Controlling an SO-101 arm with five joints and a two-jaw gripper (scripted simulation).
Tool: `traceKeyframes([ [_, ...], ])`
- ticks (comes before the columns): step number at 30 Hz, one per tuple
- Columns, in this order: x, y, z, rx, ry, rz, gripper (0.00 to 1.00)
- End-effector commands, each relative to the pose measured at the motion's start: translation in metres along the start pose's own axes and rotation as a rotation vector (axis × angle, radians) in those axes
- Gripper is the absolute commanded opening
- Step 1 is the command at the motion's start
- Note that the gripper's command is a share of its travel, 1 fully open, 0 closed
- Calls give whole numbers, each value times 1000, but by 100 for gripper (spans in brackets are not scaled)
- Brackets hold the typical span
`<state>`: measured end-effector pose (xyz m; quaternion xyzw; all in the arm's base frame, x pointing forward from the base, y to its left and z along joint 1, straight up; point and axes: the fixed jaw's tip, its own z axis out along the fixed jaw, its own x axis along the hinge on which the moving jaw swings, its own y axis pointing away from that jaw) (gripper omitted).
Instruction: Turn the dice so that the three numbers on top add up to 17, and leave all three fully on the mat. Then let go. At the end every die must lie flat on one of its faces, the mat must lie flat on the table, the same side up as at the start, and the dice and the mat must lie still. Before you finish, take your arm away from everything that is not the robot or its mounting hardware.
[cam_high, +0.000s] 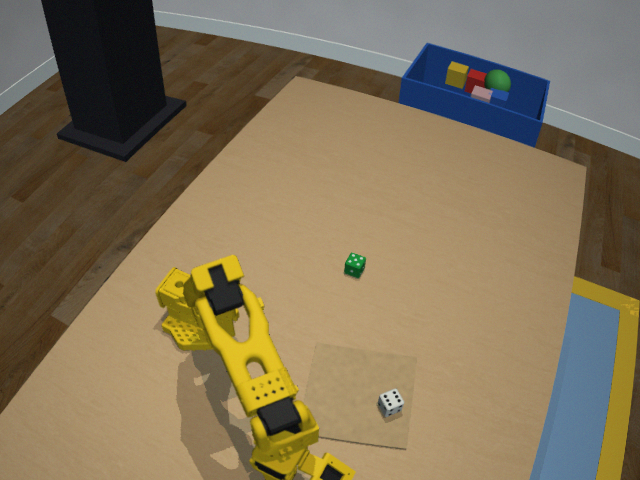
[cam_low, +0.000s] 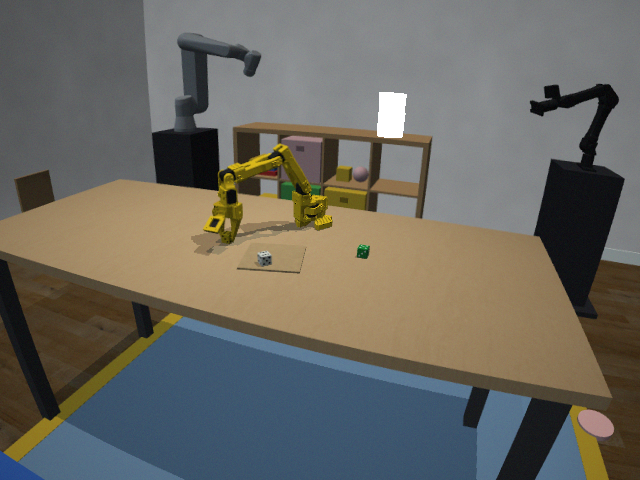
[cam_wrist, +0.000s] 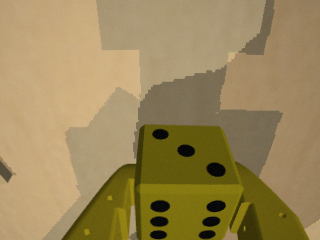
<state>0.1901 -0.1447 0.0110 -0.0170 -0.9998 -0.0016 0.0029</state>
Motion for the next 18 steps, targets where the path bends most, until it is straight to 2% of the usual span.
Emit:
traceKeyframes([
  [1,-4,-7,-9,30,-41,2,12],
  [11,-4,-7,-9,30,-41,2,1],
  [18,-4,-7,-9,30,-41,2,0],
])
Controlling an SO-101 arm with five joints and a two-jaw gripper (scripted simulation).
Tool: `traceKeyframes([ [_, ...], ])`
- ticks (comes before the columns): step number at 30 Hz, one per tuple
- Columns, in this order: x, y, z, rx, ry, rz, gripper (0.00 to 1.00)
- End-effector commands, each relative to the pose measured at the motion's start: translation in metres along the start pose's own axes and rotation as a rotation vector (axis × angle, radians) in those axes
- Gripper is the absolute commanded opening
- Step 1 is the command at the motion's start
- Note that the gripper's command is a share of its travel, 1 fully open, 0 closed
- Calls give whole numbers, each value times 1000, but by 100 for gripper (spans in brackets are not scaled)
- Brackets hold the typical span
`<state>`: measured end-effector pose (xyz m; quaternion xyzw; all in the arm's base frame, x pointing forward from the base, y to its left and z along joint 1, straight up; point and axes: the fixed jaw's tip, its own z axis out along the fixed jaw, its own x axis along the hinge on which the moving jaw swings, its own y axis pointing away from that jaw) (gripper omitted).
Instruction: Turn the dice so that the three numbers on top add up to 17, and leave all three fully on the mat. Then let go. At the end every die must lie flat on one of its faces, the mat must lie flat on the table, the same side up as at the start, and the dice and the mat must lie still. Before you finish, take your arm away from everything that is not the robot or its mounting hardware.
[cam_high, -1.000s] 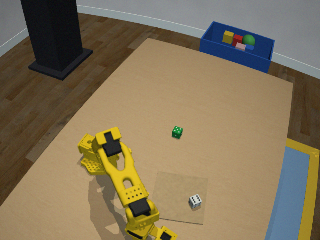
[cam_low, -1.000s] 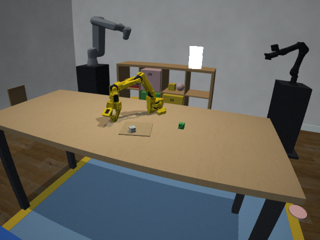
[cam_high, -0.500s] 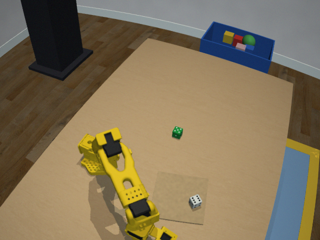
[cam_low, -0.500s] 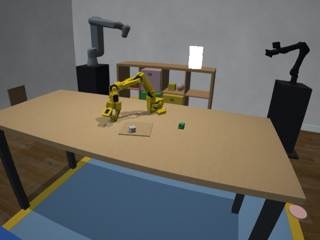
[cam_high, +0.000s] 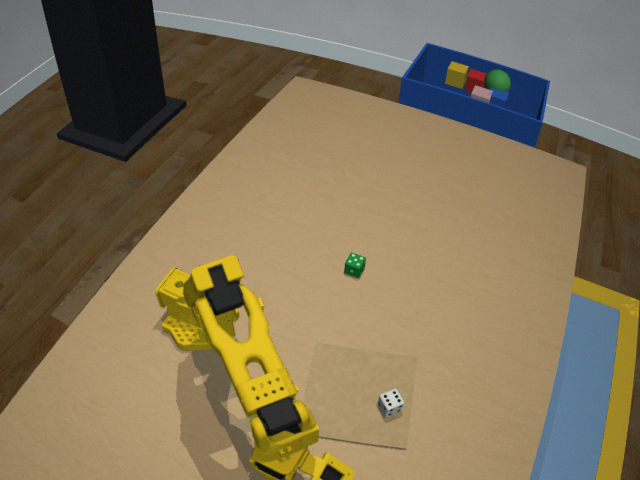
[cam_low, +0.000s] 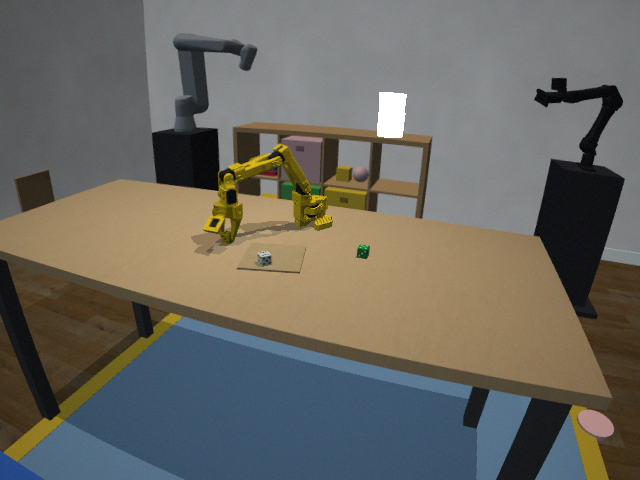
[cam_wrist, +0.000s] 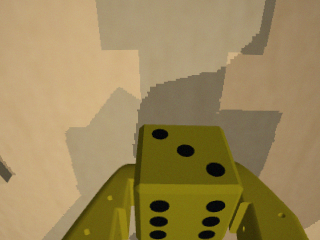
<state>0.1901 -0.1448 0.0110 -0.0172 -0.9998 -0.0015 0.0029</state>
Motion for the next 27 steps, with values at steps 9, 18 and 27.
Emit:
traceKeyframes([
  [9,-5,-7,-22,33,-45,2,0],
  [18,-4,-6,-43,37,-51,2,0],
  [27,-3,-5,-59,44,-60,2,0],
])
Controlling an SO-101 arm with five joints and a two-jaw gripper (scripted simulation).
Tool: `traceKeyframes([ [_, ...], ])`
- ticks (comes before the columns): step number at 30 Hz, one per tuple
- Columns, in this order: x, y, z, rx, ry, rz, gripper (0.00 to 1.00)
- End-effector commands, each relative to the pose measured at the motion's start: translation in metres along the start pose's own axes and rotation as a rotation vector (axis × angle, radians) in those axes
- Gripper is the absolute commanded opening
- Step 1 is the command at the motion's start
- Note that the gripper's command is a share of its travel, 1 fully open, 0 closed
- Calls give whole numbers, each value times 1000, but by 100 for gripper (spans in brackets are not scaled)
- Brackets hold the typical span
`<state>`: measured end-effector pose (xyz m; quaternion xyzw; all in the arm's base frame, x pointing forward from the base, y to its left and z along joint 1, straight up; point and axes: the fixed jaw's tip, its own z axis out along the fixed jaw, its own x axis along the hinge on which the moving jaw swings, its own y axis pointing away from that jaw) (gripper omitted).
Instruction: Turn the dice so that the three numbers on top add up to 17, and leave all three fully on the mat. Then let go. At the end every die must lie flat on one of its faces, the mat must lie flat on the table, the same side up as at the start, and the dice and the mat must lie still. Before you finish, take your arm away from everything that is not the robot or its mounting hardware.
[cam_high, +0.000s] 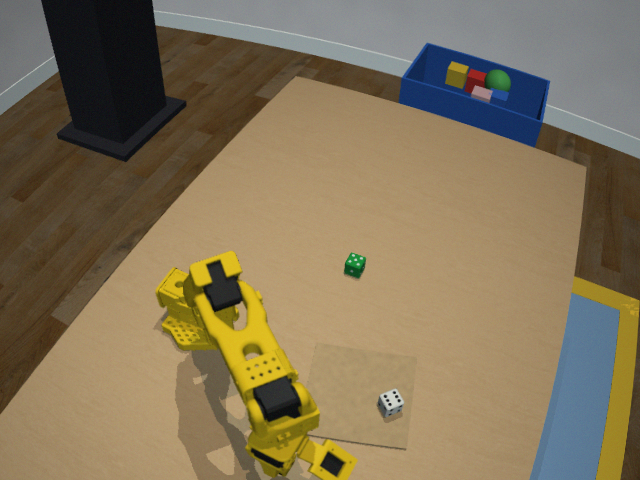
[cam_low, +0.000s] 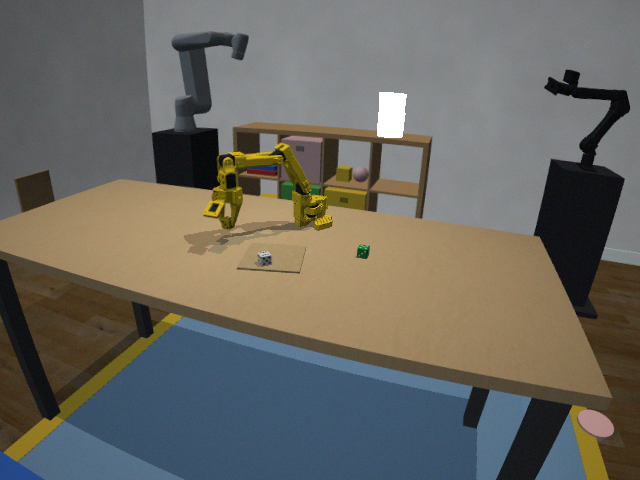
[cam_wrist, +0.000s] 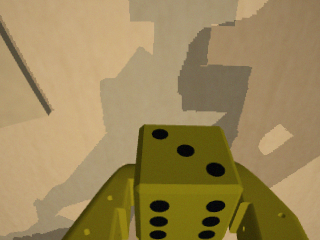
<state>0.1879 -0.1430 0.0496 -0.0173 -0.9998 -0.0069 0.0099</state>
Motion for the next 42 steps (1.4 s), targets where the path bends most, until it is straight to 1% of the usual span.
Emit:
traceKeyframes([
  [1,-6,-7,-21,56,-76,2,0],
  [8,-6,-6,-21,55,-76,-4,0],
  [12,-11,6,-20,50,-70,-54,0],
  [16,-22,31,-19,46,-68,-167,0],
  [20,-32,67,-18,42,-65,-321,0],
  [22,-32,67,-18,42,-65,-321,0],
  [27,-36,110,-15,37,-61,-508,0],
  [31,-35,133,-14,35,-58,-606,0],
  [35,-34,141,-13,34,-57,-642,0],
  [42,-34,142,-13,34,-57,-643,0],
])
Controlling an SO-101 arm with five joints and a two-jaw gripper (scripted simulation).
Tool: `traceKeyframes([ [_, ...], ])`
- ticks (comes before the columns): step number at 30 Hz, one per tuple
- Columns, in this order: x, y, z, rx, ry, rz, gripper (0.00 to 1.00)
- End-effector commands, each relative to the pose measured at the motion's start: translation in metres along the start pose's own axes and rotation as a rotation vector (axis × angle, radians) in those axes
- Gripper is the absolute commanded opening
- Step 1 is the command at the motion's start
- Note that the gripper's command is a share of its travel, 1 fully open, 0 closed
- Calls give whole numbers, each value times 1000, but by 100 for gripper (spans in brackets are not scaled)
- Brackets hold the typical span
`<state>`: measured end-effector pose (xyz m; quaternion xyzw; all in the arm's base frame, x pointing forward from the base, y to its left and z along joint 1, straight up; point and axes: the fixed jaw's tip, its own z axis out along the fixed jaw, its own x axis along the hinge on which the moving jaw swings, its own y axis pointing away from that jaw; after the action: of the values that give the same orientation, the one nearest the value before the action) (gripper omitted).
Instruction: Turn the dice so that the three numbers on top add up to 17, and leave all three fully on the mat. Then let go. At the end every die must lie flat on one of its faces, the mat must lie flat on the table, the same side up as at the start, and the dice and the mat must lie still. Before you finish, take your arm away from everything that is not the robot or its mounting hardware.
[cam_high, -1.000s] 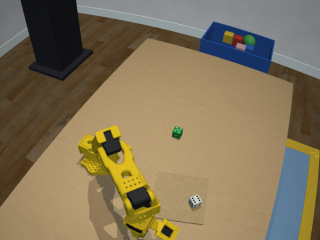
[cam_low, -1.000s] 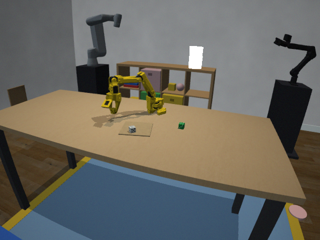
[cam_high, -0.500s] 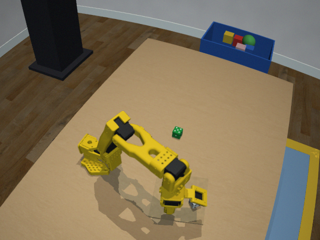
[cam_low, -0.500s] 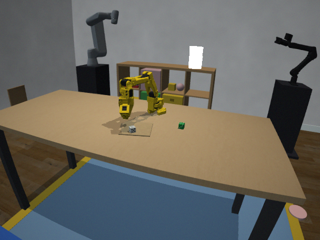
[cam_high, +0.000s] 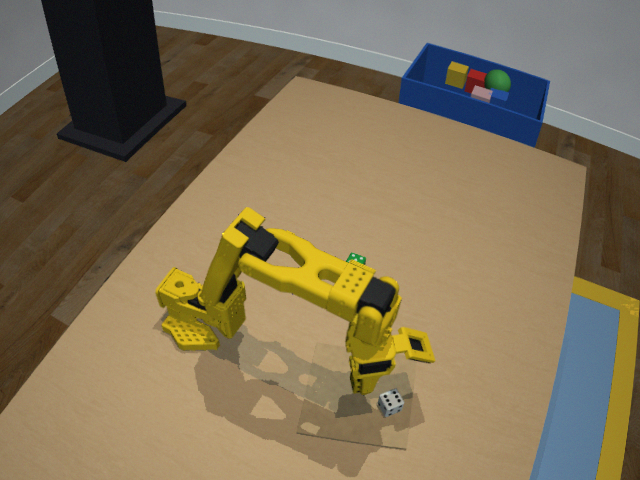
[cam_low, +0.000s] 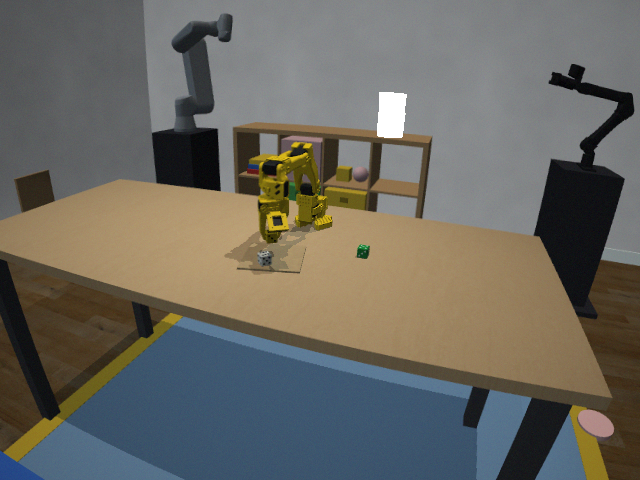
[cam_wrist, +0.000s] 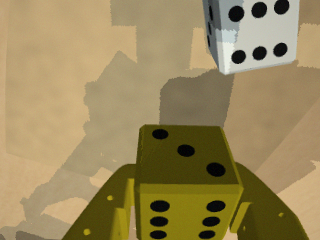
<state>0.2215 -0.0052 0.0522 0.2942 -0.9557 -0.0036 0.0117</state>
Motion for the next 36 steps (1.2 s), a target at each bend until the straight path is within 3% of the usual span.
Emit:
traceKeyframes([
  [1,-6,-1,-12,40,-55,-11,0],
  [36,-8,4,-14,51,-71,-24,0],
])
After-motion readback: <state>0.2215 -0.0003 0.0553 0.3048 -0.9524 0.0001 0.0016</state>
